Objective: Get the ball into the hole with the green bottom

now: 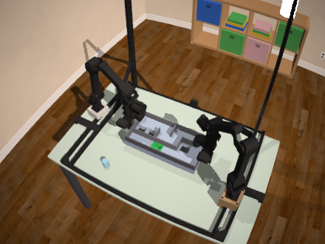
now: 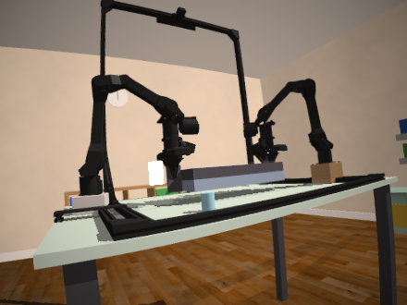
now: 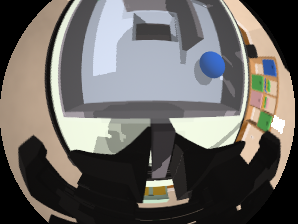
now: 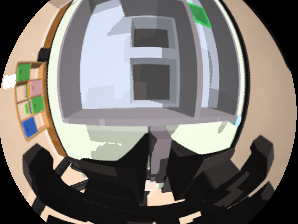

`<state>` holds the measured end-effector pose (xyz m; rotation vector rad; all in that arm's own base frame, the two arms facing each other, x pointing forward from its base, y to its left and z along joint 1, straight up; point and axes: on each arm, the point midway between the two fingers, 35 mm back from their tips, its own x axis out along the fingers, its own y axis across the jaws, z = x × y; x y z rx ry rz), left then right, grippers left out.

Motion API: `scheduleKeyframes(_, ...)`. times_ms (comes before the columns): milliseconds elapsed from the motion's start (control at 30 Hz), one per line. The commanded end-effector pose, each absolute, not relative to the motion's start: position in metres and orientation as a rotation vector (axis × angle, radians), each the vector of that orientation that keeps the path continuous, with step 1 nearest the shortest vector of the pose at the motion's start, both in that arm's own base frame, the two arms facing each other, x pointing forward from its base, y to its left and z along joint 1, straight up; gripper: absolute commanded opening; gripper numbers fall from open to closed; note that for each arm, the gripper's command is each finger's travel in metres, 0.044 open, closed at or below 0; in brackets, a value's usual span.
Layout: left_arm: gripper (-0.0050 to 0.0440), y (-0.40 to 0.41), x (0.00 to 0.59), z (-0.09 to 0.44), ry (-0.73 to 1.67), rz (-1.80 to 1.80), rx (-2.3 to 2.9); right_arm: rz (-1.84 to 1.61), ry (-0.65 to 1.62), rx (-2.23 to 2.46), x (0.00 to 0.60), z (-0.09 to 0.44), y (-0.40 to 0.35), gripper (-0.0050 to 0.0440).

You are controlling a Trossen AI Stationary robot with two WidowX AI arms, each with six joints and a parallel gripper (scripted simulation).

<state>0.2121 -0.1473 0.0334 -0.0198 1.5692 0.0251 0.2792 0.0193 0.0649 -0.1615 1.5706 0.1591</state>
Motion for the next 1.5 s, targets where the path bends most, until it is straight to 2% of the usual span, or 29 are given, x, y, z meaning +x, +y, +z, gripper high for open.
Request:
scheduleKeyframes(0,0.002,-0.148,0.215,0.042,1.604,0.02,-0.026,0.166,1.532,-0.155,0.276,0.059,0.019,0.002)
scheduleKeyframes(867,0.002,-0.149,0.212,0.023,1.52,0.024,-0.022,0.158,1.617,-0.167,0.28,0.079,0.02,0.002)
scheduleKeyframes(1467,0.002,-0.149,0.216,0.045,1.615,0.022,-0.024,0.164,1.521,-0.157,0.276,0.056,0.019,0.002)
